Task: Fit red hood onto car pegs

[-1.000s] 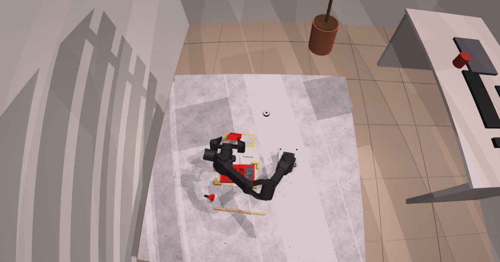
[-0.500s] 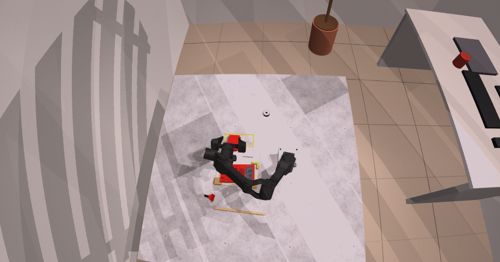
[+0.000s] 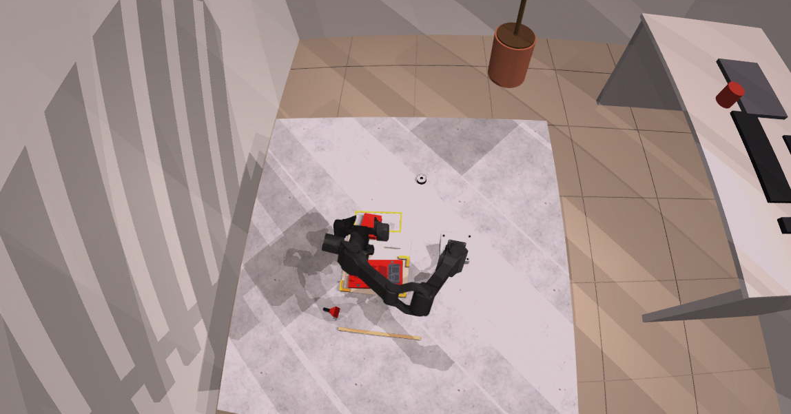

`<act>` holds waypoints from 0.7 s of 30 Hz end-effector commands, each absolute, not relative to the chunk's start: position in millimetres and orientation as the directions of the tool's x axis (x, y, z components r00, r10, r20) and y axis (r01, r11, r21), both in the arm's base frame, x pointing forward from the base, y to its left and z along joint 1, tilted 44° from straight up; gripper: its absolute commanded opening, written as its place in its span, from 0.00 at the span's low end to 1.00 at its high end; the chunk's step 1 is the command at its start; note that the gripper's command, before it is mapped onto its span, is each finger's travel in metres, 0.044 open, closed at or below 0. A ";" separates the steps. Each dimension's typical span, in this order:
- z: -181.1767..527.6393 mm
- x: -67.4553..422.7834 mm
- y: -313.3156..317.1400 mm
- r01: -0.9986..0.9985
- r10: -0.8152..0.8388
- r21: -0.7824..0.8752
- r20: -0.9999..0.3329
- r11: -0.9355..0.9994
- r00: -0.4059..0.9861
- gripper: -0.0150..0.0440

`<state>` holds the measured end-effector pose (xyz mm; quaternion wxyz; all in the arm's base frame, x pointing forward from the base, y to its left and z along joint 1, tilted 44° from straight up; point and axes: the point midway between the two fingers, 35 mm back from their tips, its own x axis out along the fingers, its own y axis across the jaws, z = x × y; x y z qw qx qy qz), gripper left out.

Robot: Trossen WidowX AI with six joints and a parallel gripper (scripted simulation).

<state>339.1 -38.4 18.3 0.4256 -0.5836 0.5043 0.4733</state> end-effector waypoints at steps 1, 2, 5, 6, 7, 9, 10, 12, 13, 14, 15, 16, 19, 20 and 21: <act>16.9 339.2 -38.8 -0.992 -0.179 -0.015 -0.983 -0.127 0.037 0.78; 13.4 339.1 -38.7 -0.992 -0.151 -0.002 -0.988 -0.128 0.022 0.82; -5.0 338.3 -37.7 -0.989 0.014 0.055 -0.998 -0.134 -0.058 0.96; -10.7 338.0 -37.2 -0.988 0.075 0.070 -0.994 -0.136 -0.081 1.00; -15.9 337.8 -36.6 -0.987 0.137 0.083 -0.985 -0.138 -0.102 1.00; -25.0 337.8 -35.5 -0.986 0.261 0.098 -0.956 -0.137 -0.131 1.00; -28.9 338.1 -35.1 -0.986 0.323 0.102 -0.936 -0.135 -0.141 1.00; -36.1 337.6 -35.2 -0.987 0.445 0.110 -0.883 -0.117 -0.151 1.00; -38.8 338.1 -35.1 -0.988 0.503 0.108 -0.851 -0.109 -0.149 1.00; -40.8 339.2 -34.9 -0.990 0.558 0.102 -0.818 -0.102 -0.142 1.00; -42.6 340.6 -35.0 -0.991 0.611 0.093 -0.781 -0.093 -0.130 1.00; -43.7 342.1 -35.2 -0.993 0.651 0.084 -0.750 -0.083 -0.118 1.00; -44.4 343.5 -35.5 -0.994 0.682 0.075 -0.723 -0.075 -0.106 1.00; -44.4 343.5 -35.5 -0.994 0.682 0.075 -0.723 -0.075 -0.106 1.00; -44.0 342.7 -35.2 -0.994 0.682 0.075 -0.723 -0.075 -0.106 1.00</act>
